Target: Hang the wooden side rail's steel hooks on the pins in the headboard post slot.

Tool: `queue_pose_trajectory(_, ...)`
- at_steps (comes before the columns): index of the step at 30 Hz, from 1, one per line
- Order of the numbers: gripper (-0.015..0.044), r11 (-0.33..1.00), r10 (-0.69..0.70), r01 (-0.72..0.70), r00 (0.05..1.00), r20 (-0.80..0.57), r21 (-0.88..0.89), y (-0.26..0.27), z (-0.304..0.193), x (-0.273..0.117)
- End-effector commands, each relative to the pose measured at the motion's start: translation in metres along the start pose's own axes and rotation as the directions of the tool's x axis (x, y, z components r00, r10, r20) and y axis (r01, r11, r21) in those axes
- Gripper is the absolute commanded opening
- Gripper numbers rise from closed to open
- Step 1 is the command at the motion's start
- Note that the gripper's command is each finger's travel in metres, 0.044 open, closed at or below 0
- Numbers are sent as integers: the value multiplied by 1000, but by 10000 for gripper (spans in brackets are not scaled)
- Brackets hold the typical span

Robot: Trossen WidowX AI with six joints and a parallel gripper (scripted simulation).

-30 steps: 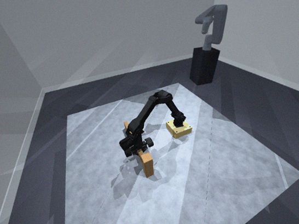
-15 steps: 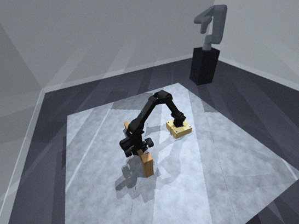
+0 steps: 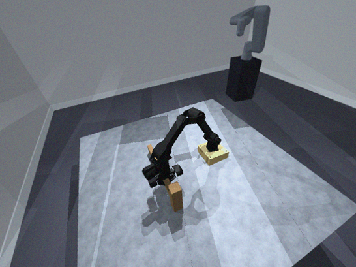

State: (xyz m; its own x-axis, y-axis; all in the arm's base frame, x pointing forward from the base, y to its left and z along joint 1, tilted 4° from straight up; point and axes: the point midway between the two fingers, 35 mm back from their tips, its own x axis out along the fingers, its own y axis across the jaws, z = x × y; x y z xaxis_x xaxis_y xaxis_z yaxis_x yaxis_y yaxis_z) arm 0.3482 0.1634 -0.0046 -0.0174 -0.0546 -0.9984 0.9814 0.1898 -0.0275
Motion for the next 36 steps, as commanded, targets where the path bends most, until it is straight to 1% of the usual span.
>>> queue_pose_trajectory(1, 0, 1000, 4, -4, 1000, -5, -1, 1, -1, 0)
queue_pose_trajectory(15, 0, 1000, 4, -4, 1000, -5, -1, 1, -1, 2)
queue_pose_trajectory(27, 315, 1000, -2, 2, 1000, 1, 0, -1, 0, 1)
queue_pose_trajectory(31, 420, 1000, 1, -1, 1000, -2, -1, 0, 0, -19)
queue_pose_trajectory(32, 440, 1000, 3, -3, 1000, -4, -1, 0, 0, -28)
queue_pose_trajectory(34, 440, 1000, 4, -4, 1000, -5, -1, -1, 0, -39)
queue_pose_trajectory(36, 440, 1000, 4, -4, 1000, -5, -1, -1, 0, -39)
